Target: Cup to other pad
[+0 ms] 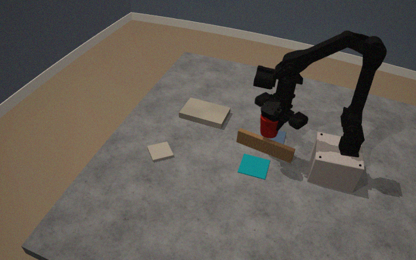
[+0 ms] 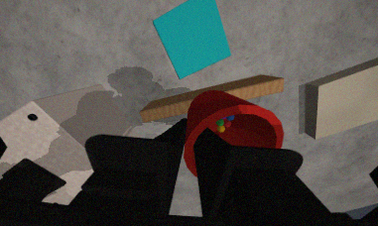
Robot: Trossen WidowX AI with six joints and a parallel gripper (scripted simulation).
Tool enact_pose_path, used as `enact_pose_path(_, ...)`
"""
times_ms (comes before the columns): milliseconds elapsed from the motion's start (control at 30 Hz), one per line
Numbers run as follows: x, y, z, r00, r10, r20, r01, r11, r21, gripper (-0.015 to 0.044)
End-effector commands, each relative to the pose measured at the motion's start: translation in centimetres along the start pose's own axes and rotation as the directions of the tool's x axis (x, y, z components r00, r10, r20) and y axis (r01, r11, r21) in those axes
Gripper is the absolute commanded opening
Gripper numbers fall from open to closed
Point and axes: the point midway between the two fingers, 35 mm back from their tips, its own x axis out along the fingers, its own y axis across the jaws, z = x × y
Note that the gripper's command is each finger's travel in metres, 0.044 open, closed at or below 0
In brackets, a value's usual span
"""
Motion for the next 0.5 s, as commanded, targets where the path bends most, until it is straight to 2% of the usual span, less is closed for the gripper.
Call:
enact_pose_path(0,-0.1,0.2,0.6,1.000,-0.003,-0.003,0.003,1.000,0.005,0.0000)
enact_pose_path(467,-0.1,1.1,3.1,1.000,-0.002,-0.001,0.002,1.000,0.005,0.0000)
